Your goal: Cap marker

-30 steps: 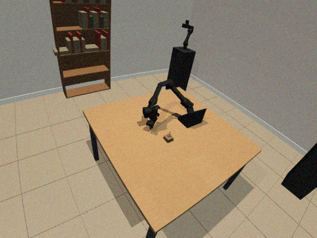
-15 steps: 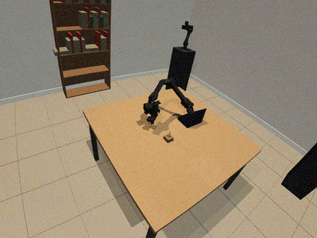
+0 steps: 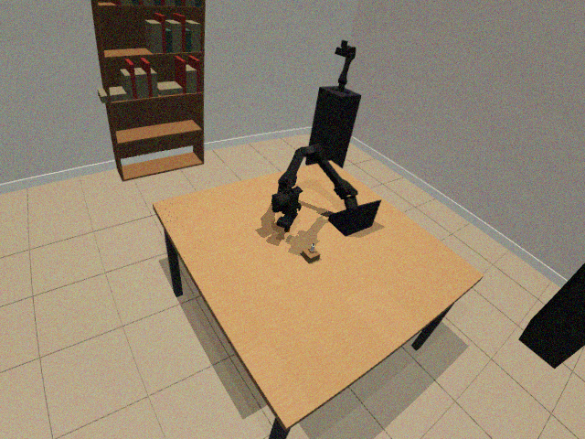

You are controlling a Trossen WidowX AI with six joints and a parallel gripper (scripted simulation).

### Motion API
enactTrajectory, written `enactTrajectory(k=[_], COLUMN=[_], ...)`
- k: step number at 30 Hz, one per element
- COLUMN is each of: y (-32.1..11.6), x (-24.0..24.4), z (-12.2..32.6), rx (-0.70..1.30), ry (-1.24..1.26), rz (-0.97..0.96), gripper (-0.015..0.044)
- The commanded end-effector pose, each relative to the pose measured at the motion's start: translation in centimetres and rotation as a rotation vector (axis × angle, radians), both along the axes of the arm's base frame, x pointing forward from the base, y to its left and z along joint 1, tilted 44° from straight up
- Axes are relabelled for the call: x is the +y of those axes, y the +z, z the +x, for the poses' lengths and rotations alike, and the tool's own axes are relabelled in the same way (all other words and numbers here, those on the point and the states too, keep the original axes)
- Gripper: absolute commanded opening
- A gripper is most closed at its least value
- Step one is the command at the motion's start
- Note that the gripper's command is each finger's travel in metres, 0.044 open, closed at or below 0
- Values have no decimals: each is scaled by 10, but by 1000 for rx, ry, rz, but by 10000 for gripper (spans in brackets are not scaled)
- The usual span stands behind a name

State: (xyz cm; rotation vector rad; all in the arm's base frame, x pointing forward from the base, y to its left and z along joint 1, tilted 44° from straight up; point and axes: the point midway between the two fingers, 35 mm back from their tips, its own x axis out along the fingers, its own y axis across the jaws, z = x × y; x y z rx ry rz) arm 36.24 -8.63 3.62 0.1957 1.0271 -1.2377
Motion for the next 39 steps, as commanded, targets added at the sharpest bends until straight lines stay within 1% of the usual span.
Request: enactTrajectory(k=[1,16,32,39], y=[-10,-42,-74,-80], x=[16,76,133,135], z=[-1,-10,-34,-37], rx=[1,4,6,5], ry=[-2,-3,-8,-9], rz=[8,15,-5,-9], gripper=[0,0,0,0])
